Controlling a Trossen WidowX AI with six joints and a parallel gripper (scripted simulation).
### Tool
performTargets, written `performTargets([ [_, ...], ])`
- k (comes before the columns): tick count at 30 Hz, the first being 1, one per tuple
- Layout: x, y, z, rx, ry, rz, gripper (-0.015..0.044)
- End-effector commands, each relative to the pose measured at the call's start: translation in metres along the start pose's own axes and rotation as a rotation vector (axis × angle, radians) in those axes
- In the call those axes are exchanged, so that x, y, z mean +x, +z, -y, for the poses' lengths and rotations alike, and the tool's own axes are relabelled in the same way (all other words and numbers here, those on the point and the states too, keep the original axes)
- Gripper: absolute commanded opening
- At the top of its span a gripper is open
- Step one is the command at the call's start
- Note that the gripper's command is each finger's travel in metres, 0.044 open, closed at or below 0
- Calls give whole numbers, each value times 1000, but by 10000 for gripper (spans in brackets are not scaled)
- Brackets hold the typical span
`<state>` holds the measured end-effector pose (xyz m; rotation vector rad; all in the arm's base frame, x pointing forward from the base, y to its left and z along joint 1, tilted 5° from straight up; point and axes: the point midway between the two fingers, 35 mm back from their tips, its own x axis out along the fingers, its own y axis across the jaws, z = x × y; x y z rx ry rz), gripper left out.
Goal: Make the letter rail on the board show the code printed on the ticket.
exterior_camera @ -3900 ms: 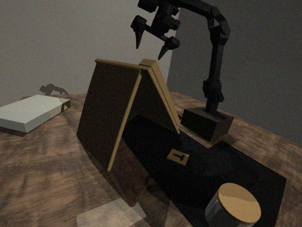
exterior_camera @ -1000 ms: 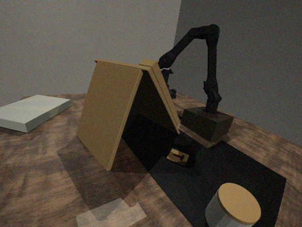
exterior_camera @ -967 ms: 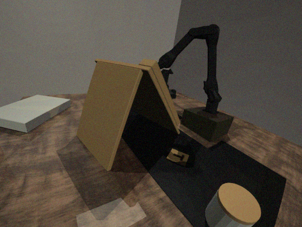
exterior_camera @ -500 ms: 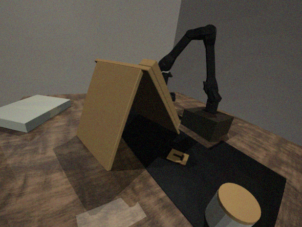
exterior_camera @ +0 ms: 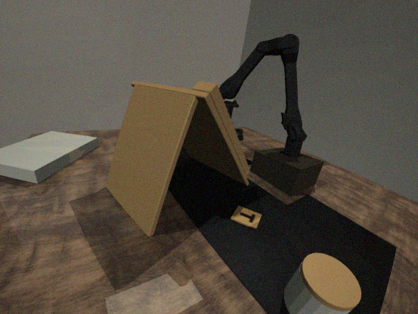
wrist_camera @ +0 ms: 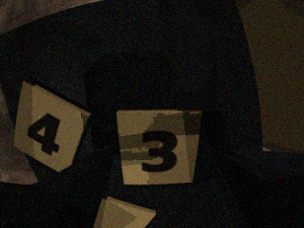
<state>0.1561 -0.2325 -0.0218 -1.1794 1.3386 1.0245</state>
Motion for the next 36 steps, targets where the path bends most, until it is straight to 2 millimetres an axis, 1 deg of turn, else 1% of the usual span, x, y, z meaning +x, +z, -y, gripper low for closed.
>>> performTargets([
  [1,1,0,-1,-3,2,-1,340],
  [18,1,0,-1,-3,2,-1,340],
  [34,1,0,0,-3,2,-1,233],
  [36,-1,0,0,-3,2,-1,181],
])
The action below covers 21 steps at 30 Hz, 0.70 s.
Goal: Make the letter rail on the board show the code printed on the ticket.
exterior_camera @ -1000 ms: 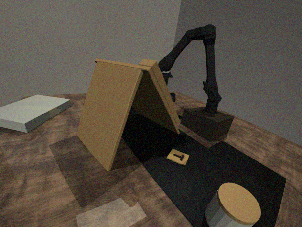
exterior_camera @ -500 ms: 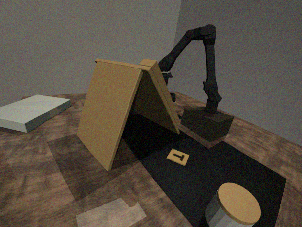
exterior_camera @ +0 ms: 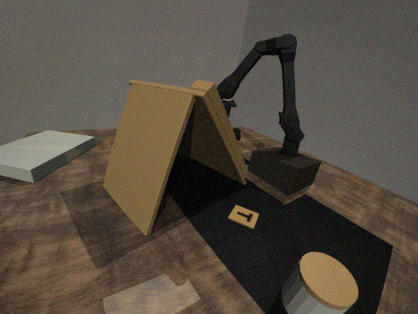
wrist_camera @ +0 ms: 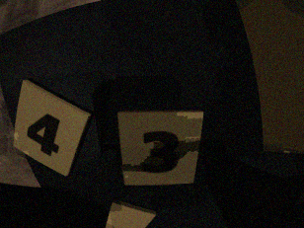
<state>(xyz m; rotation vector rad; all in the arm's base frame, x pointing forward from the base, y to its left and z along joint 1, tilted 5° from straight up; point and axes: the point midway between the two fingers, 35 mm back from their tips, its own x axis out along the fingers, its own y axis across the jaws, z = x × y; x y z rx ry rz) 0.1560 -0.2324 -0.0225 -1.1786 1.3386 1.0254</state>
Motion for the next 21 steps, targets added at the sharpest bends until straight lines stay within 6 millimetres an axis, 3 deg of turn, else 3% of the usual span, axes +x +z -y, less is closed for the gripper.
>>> performTargets([
  [1,-3,0,0,-3,2,-2,155],
  [7,-5,1,0,-3,2,-2,0],
  [21,-11,2,-1,-3,1,-2,0],
])
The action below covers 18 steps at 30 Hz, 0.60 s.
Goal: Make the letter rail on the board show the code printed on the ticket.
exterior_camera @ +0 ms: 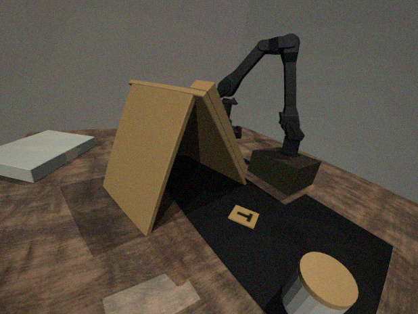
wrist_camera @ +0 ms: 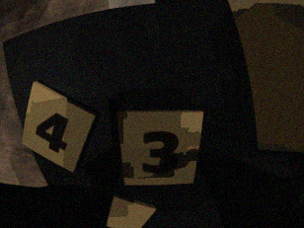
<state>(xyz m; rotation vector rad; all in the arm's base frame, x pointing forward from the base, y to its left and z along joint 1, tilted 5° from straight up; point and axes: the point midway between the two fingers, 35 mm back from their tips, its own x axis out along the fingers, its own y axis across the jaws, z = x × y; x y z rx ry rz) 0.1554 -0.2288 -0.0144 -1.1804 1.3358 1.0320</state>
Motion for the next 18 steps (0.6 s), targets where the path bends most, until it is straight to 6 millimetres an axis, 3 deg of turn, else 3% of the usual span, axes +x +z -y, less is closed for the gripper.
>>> performTargets([
  [1,-3,0,0,3,0,-4,0],
  [18,-10,1,0,3,0,-4,0],
])
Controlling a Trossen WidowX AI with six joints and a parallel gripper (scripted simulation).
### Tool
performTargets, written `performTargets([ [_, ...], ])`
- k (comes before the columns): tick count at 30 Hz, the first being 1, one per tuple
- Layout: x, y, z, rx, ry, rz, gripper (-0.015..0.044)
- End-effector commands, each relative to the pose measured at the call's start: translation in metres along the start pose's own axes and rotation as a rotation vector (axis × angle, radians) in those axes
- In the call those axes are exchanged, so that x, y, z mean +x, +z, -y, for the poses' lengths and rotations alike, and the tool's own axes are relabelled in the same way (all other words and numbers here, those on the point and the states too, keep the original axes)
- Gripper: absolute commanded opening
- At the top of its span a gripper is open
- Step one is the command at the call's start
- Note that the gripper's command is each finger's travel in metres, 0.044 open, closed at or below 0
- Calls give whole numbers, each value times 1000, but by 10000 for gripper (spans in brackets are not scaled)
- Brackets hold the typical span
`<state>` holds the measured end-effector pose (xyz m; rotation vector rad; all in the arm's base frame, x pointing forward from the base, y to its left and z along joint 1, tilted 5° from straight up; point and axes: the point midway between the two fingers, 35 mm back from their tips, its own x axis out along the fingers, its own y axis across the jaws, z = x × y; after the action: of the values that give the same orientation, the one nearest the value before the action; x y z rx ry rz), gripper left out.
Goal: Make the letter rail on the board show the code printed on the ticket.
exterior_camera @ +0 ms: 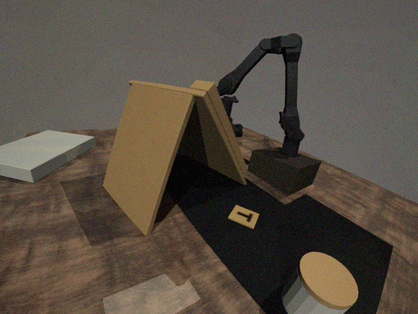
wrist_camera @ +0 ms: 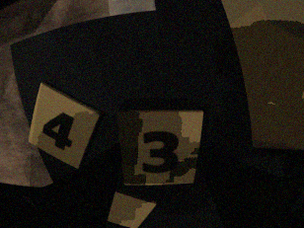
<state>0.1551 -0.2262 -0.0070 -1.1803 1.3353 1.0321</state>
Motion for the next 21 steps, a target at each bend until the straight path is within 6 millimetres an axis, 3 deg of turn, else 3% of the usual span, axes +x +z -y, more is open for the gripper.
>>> performTargets([
  [1,-3,0,0,3,0,-4,0],
  [21,-11,1,0,3,0,-4,0],
])
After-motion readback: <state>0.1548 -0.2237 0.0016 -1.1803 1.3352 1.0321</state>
